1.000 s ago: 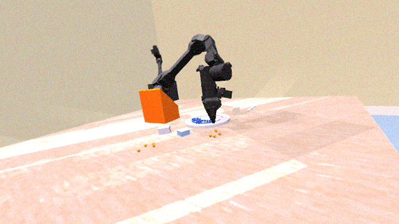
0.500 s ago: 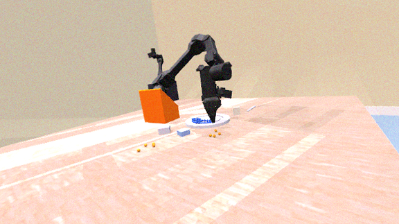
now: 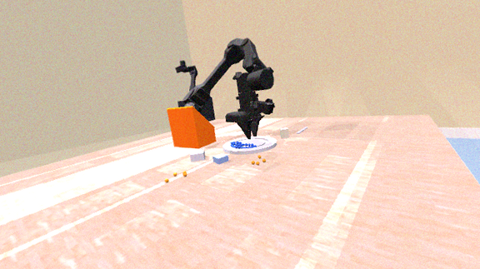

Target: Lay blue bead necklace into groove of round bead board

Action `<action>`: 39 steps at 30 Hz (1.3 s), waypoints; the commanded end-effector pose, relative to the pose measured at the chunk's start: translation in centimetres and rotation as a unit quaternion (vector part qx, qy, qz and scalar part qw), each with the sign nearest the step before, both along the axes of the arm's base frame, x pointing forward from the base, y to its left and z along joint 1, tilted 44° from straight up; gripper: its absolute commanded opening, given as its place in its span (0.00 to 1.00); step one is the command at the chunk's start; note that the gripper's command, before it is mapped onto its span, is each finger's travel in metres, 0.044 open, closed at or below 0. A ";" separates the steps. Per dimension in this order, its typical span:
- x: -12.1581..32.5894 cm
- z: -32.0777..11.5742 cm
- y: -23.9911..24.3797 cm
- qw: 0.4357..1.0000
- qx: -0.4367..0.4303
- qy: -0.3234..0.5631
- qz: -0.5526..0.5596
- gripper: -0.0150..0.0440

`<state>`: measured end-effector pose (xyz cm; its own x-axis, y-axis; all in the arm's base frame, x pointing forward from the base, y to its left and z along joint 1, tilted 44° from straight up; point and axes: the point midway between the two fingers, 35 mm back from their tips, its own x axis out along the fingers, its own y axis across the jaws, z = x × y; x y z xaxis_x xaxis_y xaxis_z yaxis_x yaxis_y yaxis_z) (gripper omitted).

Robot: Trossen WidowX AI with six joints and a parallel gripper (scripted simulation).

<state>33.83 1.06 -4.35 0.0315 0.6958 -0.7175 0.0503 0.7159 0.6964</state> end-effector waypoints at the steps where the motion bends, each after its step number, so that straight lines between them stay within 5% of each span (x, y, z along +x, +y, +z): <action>1: -1.5 0.7 -0.9 0.977 0.004 0.151 -0.151 0.46; 39: -1.3 -1.6 1.3 0.977 0.005 0.149 -0.150 0.46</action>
